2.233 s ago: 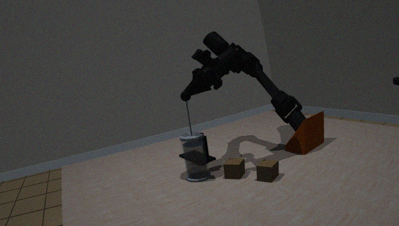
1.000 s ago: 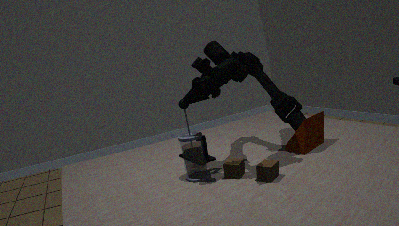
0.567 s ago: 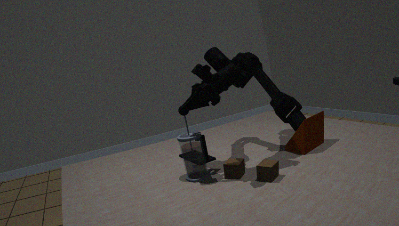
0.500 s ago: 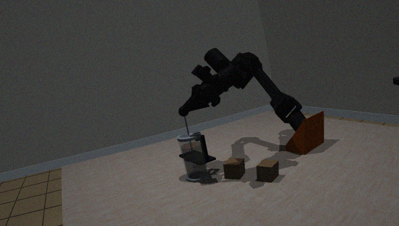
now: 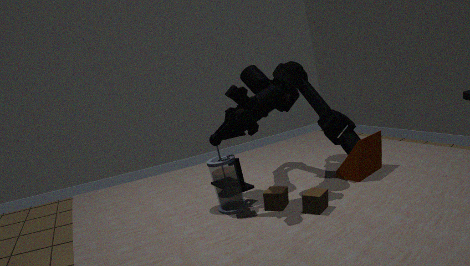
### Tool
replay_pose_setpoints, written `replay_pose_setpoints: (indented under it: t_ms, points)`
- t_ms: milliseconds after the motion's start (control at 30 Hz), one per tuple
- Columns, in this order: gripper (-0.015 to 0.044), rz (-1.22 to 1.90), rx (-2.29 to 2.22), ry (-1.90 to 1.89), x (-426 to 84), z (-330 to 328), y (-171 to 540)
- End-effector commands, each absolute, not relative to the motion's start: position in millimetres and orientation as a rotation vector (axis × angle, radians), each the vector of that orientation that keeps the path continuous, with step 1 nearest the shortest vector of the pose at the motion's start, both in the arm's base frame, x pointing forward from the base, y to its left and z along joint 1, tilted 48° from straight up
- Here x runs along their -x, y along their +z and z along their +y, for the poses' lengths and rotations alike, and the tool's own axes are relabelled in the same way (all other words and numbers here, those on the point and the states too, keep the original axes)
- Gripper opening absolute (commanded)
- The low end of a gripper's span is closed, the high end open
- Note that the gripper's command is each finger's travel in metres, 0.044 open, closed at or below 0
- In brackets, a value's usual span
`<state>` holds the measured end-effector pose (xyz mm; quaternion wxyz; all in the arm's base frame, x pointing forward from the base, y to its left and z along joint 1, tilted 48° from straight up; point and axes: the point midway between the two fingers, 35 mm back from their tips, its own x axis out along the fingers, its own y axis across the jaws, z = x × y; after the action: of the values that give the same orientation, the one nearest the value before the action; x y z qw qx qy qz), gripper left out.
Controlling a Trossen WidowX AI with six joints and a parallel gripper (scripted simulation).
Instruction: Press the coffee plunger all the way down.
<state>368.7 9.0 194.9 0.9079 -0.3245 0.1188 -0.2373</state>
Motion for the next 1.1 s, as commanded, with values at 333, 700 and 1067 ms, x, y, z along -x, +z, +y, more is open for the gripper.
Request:
replay_pose_setpoints:
  t_ms: [333, 700, 1067]
  points:
    - [0.0121, 0.307, 0.706, -0.523, -371.0, -7.4, 178.7]
    - [0.0121, 0.307, 0.706, -0.523, -372.0, -6.6, 178.4]
    - [0.0121, 0.307, 0.706, -0.523, -373.3, -6.0, 178.4]
